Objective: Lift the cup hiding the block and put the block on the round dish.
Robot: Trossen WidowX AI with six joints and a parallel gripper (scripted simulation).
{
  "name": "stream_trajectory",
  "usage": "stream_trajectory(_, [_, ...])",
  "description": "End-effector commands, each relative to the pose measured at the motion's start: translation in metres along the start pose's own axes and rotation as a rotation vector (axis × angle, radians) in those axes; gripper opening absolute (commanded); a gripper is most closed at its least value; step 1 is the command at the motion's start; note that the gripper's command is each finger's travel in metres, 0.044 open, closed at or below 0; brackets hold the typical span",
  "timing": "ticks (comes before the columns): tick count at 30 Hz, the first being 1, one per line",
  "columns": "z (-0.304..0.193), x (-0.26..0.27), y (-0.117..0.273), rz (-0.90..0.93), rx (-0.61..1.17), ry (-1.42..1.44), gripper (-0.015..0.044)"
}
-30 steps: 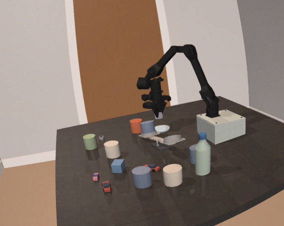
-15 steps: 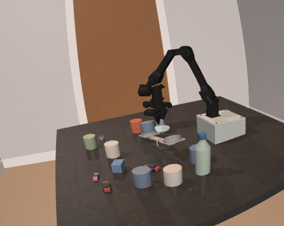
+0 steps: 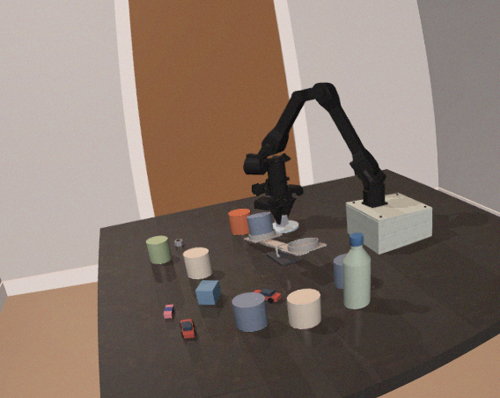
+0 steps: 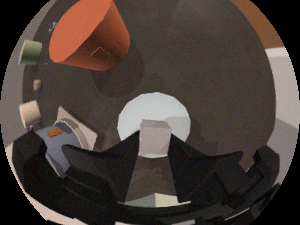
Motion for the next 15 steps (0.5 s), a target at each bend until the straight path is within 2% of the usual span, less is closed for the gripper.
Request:
stream_trajectory(1, [0.0,0.0,0.0,0.0,0.0,0.0,0.0026])
stream_trajectory(15, [0.0,0.0,0.0,0.0,0.0,0.0,0.0394])
Point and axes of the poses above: the point midway between the two fingers, 35 mm back from their tips, its own y axis back along the fingers, its own x axis across the jaws, z = x × y, the point moved 2 cm from there along y, back along the fingers, and after that the axes turned 2 degrees about -y, right-handed, at the moved point
